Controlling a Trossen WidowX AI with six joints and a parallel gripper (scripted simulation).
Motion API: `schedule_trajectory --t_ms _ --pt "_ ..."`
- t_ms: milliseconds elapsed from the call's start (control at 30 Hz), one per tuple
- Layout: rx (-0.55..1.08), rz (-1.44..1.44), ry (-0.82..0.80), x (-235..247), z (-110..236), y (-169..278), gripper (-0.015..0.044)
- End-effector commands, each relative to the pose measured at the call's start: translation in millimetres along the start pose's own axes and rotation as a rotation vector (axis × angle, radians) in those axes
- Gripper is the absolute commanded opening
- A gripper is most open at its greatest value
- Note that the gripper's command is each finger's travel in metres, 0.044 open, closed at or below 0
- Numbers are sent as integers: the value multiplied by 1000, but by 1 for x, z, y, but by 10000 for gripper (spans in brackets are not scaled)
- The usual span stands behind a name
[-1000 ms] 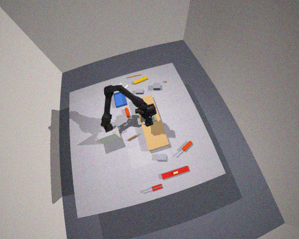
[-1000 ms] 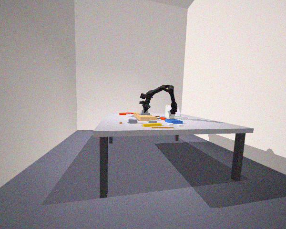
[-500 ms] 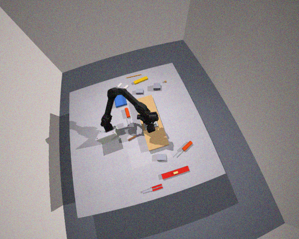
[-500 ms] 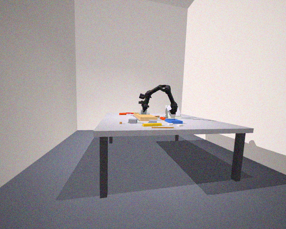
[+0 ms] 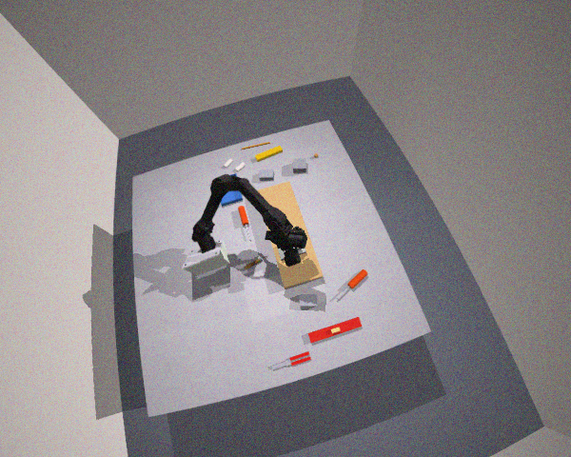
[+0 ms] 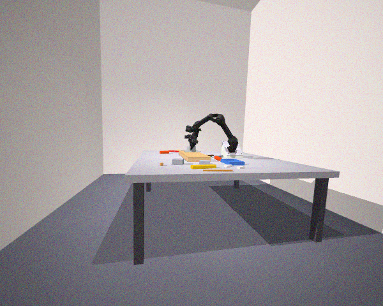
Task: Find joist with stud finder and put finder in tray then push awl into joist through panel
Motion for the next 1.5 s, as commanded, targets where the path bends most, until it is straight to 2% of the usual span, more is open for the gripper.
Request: schedule_trajectory --t_ms 0,733,1200,1467 --pt "1 -1 4 -18 0 -4 0" --pt "-1 1 8 -95 2 -23 0" --pt "-5 -2 6 -91 5 -23 0" --pt "-4 -1 10 -92 30 -34 0"
Point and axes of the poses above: the point midway between the two fingers, 35 mm back from their tips, its own z axis back along the fingers, its own x axis across the jaws, y = z × x, the point moved 9 cm from there along z, back along the fingers, and after that the axes turned 14 degrees about -z, right-handed, at the moved point
